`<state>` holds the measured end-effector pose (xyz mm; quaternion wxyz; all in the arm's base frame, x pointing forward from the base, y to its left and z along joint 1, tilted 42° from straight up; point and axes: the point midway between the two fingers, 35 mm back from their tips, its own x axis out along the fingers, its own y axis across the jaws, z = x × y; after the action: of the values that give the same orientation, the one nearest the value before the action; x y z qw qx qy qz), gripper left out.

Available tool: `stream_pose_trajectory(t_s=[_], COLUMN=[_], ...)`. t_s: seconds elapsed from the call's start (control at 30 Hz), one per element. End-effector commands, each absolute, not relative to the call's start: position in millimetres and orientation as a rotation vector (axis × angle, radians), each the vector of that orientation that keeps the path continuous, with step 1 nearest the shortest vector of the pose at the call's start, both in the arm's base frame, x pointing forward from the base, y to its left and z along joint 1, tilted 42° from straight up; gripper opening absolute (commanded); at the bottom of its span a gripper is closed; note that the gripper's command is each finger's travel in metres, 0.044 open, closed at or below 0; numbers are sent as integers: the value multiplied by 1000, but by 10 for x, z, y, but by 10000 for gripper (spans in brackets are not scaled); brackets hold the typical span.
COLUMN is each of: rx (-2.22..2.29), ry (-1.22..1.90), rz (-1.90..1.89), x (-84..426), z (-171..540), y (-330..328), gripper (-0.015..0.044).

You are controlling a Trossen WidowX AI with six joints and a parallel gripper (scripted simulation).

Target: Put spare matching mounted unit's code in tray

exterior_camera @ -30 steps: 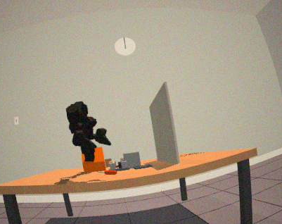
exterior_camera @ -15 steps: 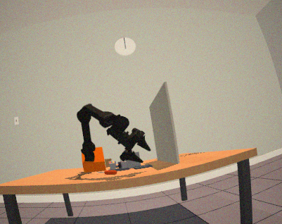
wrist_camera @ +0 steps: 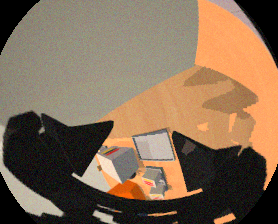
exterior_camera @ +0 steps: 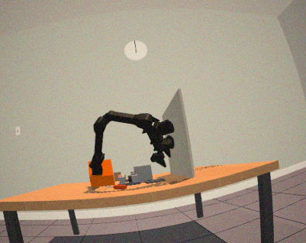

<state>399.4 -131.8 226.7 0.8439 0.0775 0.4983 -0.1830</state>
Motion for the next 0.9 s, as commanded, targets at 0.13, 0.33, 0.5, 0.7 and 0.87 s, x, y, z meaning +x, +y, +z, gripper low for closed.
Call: stream_pose_trajectory(t_s=[0.13,0.33,0.5,0.7,0.87], rx=[-111,-348,-570,-583,-580], ry=[1320,1403,1374,1371,1382], rz=[-400,-457,-492,-494,-511], x=[3862,3665,3548,3540,3603], z=[1800,1474,1374,1369,1098], y=[-132,598,1103,1132,901], gripper=[440,440,440,440,440])
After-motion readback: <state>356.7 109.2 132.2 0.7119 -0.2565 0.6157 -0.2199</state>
